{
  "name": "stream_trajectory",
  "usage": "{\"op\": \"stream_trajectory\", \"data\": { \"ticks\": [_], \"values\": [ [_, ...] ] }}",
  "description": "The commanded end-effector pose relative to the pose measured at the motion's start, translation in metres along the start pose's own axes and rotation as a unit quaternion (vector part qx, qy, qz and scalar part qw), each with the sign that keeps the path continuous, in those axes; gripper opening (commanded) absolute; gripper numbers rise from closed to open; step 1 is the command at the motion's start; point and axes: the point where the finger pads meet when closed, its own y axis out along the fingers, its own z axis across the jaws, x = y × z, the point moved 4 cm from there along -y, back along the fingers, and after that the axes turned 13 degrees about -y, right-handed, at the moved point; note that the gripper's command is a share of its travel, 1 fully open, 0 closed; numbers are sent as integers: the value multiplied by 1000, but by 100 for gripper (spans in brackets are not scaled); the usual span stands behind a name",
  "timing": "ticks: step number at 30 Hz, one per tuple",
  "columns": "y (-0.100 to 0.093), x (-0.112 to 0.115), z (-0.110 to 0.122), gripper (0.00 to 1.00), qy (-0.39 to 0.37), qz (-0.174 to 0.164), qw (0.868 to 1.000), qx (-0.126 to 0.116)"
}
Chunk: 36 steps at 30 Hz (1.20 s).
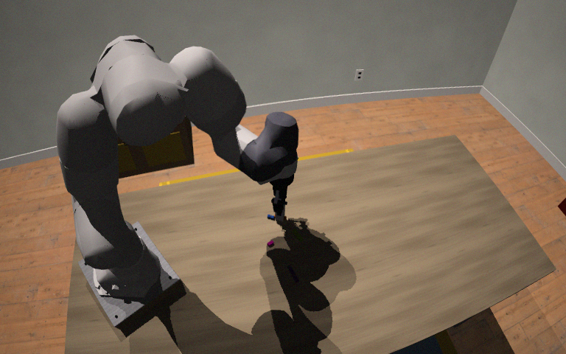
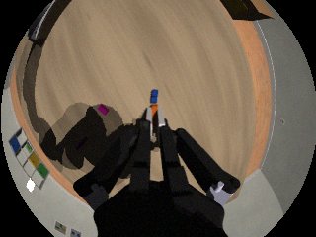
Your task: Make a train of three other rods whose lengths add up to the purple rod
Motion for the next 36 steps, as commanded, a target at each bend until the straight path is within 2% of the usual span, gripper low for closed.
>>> {"op": "stream_trajectory", "data": {
  "ticks": [1, 13, 36],
  "values": [
    [4, 0, 0, 3, 3, 0, 1000, 0],
    [10, 0, 0, 3, 3, 0, 1000, 0],
    [10, 0, 0, 3, 3, 0, 1000, 0]
  ]
}}
